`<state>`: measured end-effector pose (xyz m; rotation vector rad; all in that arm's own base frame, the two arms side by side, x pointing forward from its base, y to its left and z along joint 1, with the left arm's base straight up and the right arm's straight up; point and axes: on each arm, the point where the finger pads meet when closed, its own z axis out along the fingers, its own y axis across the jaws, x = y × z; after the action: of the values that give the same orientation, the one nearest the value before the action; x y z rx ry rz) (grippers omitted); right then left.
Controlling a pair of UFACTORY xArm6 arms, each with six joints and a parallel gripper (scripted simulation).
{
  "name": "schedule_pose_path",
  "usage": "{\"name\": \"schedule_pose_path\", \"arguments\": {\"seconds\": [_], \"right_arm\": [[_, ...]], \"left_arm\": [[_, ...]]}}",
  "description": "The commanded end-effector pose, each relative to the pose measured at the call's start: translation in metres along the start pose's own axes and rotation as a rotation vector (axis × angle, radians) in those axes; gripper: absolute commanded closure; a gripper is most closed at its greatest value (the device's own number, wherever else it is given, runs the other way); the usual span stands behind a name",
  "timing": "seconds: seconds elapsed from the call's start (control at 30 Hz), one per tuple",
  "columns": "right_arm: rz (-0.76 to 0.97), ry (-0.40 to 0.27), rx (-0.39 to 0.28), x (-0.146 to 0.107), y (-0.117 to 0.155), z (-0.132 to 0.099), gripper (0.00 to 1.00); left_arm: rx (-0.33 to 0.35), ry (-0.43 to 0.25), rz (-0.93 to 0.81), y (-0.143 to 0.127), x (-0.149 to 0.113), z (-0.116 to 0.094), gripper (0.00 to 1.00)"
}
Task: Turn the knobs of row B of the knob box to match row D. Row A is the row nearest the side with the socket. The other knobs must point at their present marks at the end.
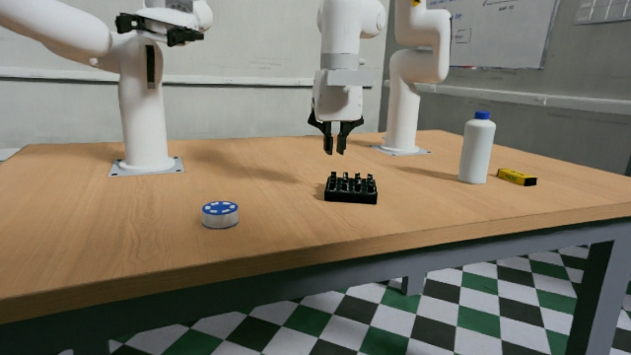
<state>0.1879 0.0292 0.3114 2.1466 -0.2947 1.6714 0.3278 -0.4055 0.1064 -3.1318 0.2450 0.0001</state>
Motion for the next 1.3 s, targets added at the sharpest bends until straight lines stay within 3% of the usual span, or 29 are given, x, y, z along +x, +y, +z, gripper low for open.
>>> {"name": "schedule_pose_path", "arguments": {"seconds": [0.0,0.53,1.27], "right_arm": [[0.001,-0.001,0.000,0.001,0.000,0.000,0.00],[0.001,-0.001,0.000,0.001,0.000,0.000,0.00],[0.001,-0.001,0.000,0.001,0.000,0.000,0.00]], "left_arm": [[-0.003,0.004,0.000,0.001,0.001,-0.002,0.79],[-0.003,0.004,0.000,0.001,0.001,0.002,0.79],[-0.003,0.004,0.000,0.001,0.001,0.026,0.79]]}}
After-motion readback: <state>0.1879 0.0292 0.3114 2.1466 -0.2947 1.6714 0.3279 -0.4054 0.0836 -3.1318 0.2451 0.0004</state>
